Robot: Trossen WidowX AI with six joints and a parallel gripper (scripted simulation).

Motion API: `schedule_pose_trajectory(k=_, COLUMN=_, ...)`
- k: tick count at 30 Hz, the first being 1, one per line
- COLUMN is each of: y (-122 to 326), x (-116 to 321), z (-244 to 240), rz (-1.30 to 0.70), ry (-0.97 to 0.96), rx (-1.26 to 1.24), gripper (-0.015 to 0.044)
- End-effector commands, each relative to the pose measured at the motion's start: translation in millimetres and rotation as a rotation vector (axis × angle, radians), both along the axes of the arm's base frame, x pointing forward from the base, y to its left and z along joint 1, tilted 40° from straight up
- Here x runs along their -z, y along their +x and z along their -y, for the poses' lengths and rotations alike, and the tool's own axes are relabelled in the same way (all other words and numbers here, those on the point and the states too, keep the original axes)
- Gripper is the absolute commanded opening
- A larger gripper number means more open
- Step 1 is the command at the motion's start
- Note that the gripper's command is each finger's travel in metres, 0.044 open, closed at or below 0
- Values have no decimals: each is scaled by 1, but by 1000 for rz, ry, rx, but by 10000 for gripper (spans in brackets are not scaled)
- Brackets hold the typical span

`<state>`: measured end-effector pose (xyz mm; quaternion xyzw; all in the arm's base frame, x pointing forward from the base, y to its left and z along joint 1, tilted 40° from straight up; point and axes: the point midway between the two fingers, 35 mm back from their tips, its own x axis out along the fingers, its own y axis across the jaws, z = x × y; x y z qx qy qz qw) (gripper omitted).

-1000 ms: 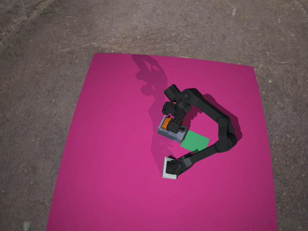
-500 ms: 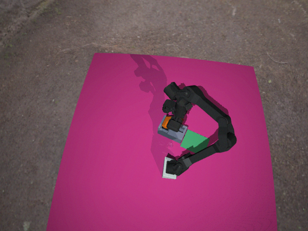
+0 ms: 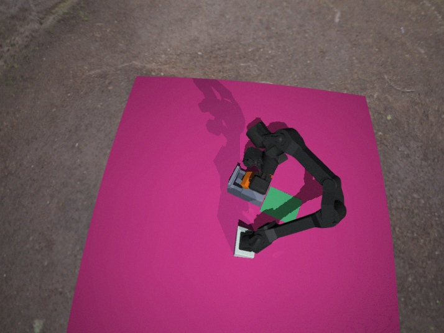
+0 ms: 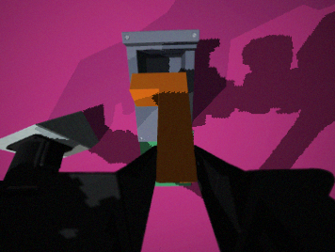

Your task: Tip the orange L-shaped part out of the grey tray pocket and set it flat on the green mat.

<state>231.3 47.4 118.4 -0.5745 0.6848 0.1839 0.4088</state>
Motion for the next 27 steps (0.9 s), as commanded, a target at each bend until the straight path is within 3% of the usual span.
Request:
schedule_pose_trajectory(k=1, y=-6, x=-8, z=11, rz=-3, ry=-6, rx=-3, gripper=0)
schedule_pose_trajectory(k=27, y=-51, x=-68, z=82, rz=42, ry=30, rx=-46, gripper=0)
